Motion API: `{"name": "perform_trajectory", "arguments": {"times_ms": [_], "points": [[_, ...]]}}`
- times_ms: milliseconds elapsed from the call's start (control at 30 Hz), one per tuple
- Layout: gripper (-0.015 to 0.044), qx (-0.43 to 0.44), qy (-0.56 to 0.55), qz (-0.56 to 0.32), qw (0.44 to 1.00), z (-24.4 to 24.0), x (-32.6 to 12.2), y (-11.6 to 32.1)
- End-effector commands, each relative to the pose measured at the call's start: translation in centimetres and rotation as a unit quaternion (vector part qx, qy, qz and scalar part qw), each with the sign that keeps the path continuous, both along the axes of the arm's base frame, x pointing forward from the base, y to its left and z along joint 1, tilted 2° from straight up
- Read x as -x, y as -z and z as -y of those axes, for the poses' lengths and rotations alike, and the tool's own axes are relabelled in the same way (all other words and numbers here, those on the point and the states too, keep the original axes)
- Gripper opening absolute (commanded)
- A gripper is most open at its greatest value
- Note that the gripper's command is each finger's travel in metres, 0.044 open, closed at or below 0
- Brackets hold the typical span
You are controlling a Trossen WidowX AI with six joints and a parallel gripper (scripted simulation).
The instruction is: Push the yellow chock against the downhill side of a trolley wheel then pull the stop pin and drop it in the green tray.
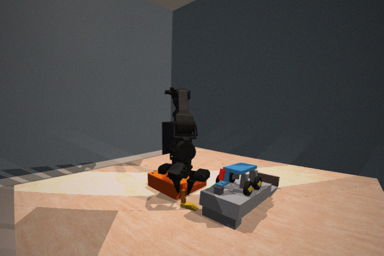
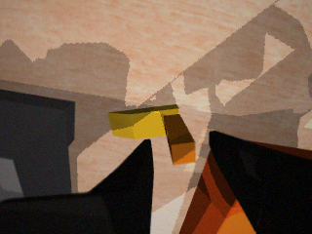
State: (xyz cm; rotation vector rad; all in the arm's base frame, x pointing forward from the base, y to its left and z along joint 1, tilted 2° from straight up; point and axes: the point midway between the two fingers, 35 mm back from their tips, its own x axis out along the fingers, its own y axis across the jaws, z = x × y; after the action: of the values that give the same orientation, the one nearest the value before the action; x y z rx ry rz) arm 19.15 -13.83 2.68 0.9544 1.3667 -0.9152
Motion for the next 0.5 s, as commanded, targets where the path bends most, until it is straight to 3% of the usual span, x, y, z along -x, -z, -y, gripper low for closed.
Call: {"name": "perform_trajectory", "arguments": {"times_ms": [0,467], "points": [[0.019,-0.003,0.002,0.0,1.0,-0.1,0.0,0.3],[0.019,-0.003,0.002,0.0,1.0,-0.2,0.0,2.5]]}}
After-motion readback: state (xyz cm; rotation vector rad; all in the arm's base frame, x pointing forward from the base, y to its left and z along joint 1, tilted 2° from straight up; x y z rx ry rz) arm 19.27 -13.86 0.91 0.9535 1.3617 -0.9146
